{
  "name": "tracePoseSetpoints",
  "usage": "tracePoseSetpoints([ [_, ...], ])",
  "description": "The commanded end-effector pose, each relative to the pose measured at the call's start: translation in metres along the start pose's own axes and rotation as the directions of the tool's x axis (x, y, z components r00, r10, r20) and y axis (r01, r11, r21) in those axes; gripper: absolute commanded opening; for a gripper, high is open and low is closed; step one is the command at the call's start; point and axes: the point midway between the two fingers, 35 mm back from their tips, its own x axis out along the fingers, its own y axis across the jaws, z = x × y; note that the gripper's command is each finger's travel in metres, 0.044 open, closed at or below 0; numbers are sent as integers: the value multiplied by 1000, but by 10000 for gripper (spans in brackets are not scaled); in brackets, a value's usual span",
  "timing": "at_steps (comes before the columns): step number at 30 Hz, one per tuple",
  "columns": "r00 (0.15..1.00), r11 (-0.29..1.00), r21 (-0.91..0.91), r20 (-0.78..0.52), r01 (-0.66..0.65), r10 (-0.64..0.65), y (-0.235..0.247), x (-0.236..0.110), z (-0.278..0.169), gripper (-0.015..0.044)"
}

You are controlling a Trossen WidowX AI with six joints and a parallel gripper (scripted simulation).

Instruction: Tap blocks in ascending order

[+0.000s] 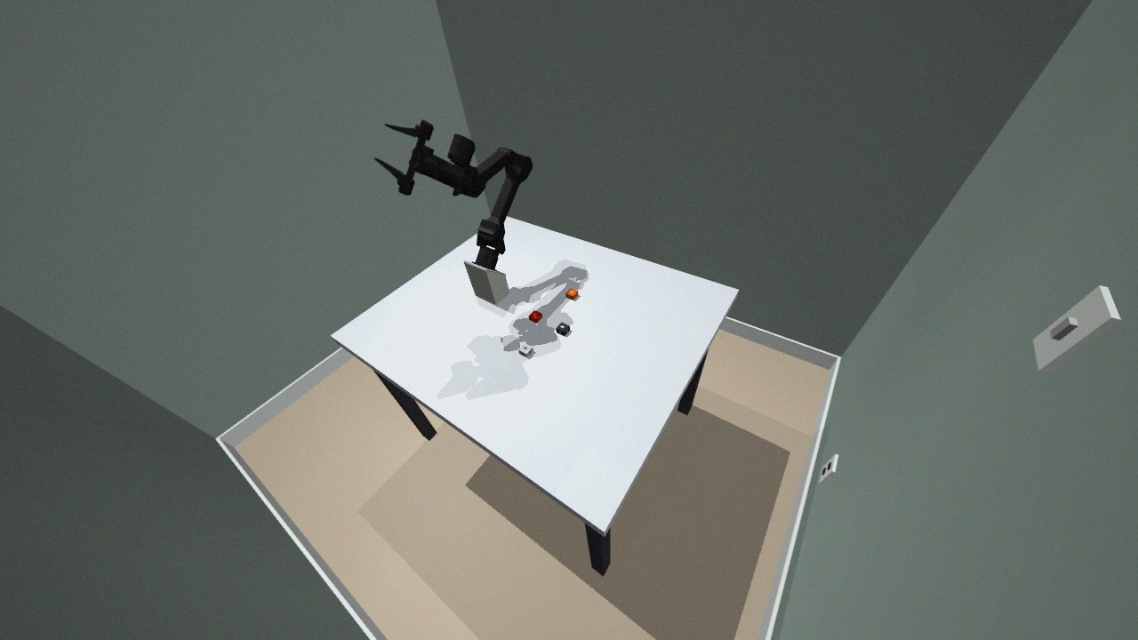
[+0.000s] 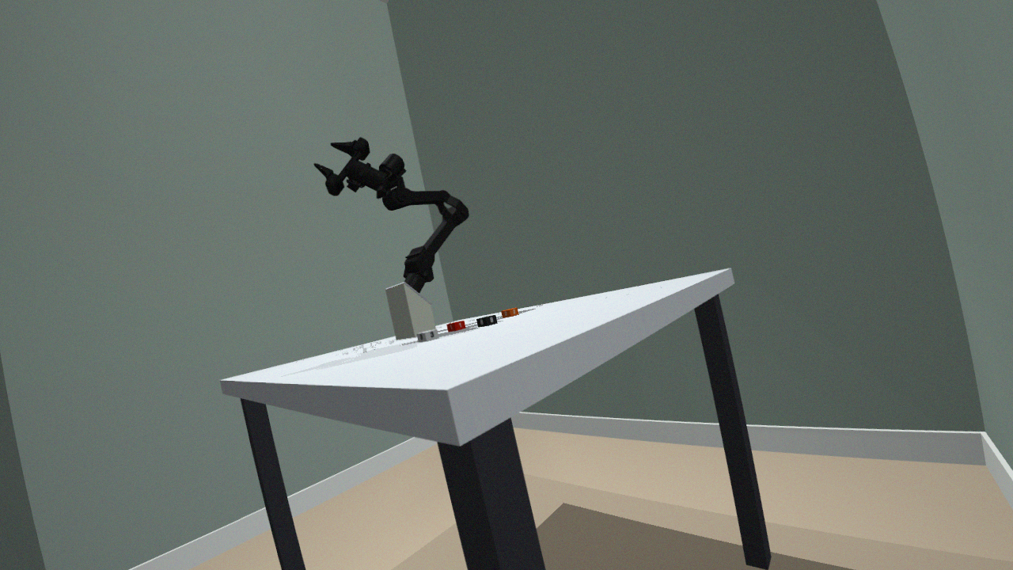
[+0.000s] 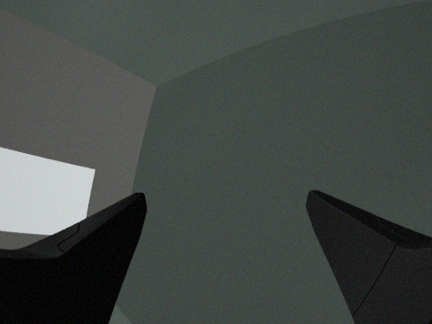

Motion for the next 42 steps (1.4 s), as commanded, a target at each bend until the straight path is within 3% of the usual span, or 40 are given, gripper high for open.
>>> tracePoseSetpoints([
  [1, 960, 929, -364, -231, 64, -157, -36, -1, -71, 400],
  [7, 799, 690, -719, -461, -82, -386, -87, -29, -151, 400],
  [13, 535, 411, -816, -578, -408, -616, -141, -84, -210, 400],
  [19, 214, 228, -619, -556, -752, -804, -191, -156, -245, 400],
  [25, -113, 217, -227, -398, -949, -910, -229, -236, -252, 400],
  [30, -352, 333, 124, -189, -935, -917, -249, -303, -242, 400],
  [35, -538, 513, 395, 55, -762, -841, -256, -365, -222, 400],
  [38, -607, 605, 480, 173, -636, -776, -255, -394, -210, 400],
  [42, -624, 630, 499, 207, -595, -753, -254, -401, -207, 400],
])
